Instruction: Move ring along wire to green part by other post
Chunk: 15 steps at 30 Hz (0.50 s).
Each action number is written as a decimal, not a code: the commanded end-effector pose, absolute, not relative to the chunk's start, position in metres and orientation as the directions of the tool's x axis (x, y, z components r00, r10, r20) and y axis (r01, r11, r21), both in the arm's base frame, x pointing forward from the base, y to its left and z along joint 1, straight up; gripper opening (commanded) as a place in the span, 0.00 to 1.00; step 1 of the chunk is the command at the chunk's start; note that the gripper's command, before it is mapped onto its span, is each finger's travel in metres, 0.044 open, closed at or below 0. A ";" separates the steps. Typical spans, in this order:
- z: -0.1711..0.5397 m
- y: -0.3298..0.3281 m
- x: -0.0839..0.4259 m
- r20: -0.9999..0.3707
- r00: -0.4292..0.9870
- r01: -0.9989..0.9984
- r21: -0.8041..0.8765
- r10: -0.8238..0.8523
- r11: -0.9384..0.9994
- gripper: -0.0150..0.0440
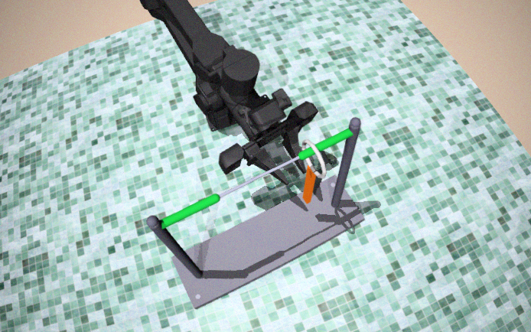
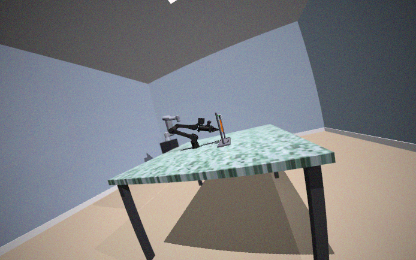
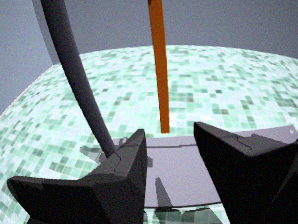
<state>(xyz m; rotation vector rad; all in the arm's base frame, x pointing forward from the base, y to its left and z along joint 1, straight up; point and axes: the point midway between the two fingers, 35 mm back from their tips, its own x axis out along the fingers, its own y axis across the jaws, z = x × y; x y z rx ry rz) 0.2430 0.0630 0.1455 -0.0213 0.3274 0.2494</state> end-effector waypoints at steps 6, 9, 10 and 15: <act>0.142 0.062 0.242 -0.328 0.915 -0.240 0.021 0.233 0.971 0.53; 0.142 0.062 0.242 -0.328 0.915 -0.240 0.021 0.233 0.971 0.53; 0.142 0.062 0.242 -0.328 0.915 -0.240 0.021 0.233 0.971 0.53; 0.146 0.063 0.242 -0.321 0.916 -0.246 0.021 0.239 0.969 0.57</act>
